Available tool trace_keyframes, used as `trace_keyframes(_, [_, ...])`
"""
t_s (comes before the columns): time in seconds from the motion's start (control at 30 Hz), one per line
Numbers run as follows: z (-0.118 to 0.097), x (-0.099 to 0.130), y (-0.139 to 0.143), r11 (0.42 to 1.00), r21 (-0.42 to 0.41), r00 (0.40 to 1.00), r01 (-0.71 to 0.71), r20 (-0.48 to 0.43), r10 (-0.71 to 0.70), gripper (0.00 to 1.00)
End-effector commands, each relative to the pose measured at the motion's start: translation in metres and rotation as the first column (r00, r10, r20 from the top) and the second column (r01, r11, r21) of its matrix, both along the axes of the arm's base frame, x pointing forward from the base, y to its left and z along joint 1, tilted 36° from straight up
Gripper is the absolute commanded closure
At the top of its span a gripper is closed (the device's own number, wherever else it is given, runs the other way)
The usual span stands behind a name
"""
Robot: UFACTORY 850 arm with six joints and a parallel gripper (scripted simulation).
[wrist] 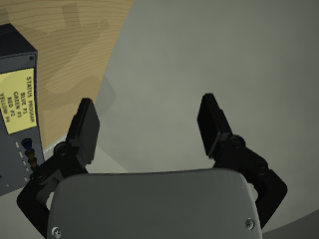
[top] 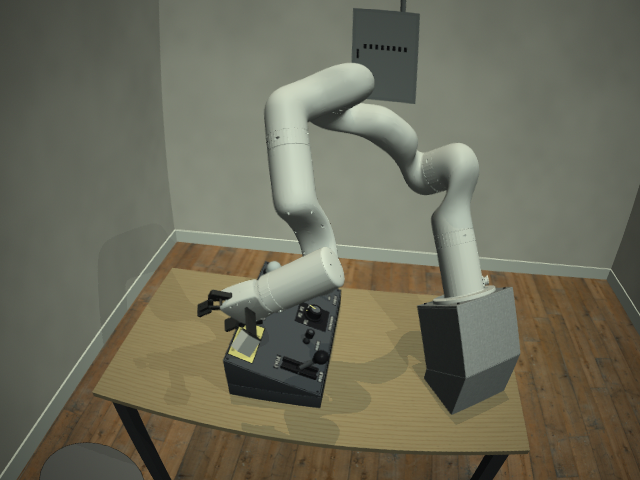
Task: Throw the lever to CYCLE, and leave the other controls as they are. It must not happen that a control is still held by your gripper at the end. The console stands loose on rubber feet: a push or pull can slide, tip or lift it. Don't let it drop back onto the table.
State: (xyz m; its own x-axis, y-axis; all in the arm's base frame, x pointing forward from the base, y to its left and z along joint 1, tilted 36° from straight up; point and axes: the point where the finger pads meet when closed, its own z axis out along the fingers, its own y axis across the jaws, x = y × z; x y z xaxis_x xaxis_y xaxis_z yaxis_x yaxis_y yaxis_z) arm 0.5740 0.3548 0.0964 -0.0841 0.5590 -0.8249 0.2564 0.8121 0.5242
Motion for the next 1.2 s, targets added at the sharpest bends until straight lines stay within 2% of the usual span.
trace_keyframes(0.0, [-0.002,-0.007,-0.007,0.998,0.066,1.0,0.008,0.013,-0.009,0.0])
trace_keyframes(0.1, [-0.008,-0.02,-0.02,0.985,0.172,0.999,0.026,0.028,-0.031,0.0])
trace_keyframes(0.13, [-0.008,-0.02,-0.02,0.985,0.172,0.999,0.026,0.028,-0.031,0.0])
trace_keyframes(0.2, [-0.012,-0.031,-0.031,0.966,0.254,0.998,0.038,0.039,-0.05,0.0])
trace_keyframes(0.3, [-0.014,-0.036,-0.037,0.953,0.298,0.997,0.044,0.044,-0.06,0.0])
trace_keyframes(0.4, [-0.02,-0.048,-0.049,0.919,0.391,0.995,0.056,0.053,-0.083,0.0])
trace_keyframes(0.43, [-0.02,-0.048,-0.049,0.919,0.391,0.995,0.056,0.053,-0.083,0.0])
trace_keyframes(0.47, [-0.022,-0.054,-0.056,0.897,0.438,0.994,0.061,0.057,-0.096,0.0])
trace_keyframes(0.57, [-0.022,-0.054,-0.056,0.897,0.438,0.994,0.061,0.057,-0.096,0.0])
trace_keyframes(0.63, [-0.028,-0.068,-0.07,0.843,0.534,0.99,0.071,0.063,-0.123,0.0])
trace_keyframes(0.7, [-0.028,-0.068,-0.07,0.843,0.534,0.99,0.071,0.063,-0.123,0.0])
trace_keyframes(0.73, [-0.031,-0.075,-0.077,0.81,0.581,0.988,0.074,0.065,-0.137,0.0])
trace_keyframes(0.77, [-0.031,-0.075,-0.077,0.81,0.581,0.988,0.074,0.065,-0.137,0.0])
trace_keyframes(0.8, [-0.034,-0.082,-0.084,0.775,0.627,0.986,0.077,0.066,-0.152,0.0])
trace_keyframes(0.83, [-0.034,-0.082,-0.084,0.775,0.627,0.986,0.077,0.066,-0.152,0.0])
trace_keyframes(0.87, [-0.037,-0.089,-0.092,0.736,0.672,0.984,0.079,0.066,-0.166,0.0])
trace_keyframes(0.9, [-0.037,-0.089,-0.092,0.736,0.672,0.984,0.079,0.066,-0.166,0.0])
trace_keyframes(0.93, [-0.04,-0.096,-0.099,0.695,0.715,0.981,0.081,0.065,-0.181,0.0])
trace_keyframes(1.0, [-0.04,-0.096,-0.099,0.695,0.715,0.981,0.081,0.065,-0.181,0.0])
trace_keyframes(1.03, [-0.044,-0.103,-0.107,0.65,0.755,0.979,0.081,0.064,-0.196,0.0])
trace_keyframes(1.13, [-0.044,-0.103,-0.107,0.65,0.755,0.979,0.081,0.064,-0.196,0.0])
trace_keyframes(1.17, [-0.047,-0.11,-0.114,0.604,0.793,0.976,0.08,0.061,-0.211,0.0])
